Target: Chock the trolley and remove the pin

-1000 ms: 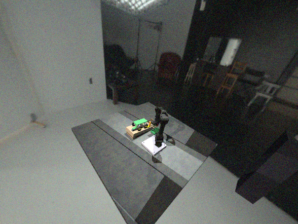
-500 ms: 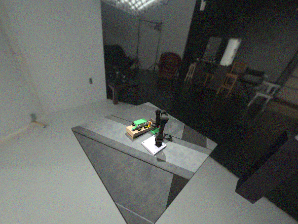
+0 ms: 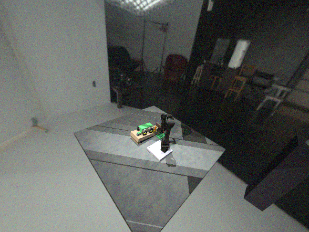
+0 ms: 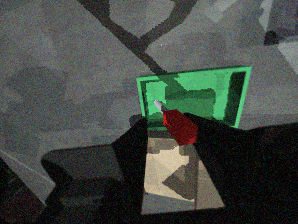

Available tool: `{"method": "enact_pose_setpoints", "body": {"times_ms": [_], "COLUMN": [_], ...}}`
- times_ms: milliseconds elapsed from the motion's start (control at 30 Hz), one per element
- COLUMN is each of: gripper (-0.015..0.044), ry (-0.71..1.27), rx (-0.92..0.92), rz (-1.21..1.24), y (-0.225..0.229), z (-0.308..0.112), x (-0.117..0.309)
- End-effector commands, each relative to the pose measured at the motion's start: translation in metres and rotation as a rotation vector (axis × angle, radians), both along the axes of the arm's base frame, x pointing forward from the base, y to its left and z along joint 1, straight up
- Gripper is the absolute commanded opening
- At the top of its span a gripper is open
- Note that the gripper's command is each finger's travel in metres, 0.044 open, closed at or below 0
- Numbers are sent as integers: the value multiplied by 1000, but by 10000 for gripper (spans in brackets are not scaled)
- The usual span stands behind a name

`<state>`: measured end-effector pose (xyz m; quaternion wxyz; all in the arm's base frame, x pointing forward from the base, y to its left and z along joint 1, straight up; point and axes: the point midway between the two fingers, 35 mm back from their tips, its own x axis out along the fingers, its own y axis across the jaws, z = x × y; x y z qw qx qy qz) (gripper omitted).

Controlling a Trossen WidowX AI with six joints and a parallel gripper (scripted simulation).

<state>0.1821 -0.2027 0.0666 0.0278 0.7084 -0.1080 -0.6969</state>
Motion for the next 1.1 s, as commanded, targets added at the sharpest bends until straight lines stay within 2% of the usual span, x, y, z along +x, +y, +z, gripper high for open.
{"method": "enact_pose_setpoints", "body": {"times_ms": [0, 1067], "gripper": [190, 190], "ry": [2, 1], "rx": [-2, 0], "rz": [-4, -4], "y": [3, 21], "z": [-1, -11], "x": [0, 4]}}
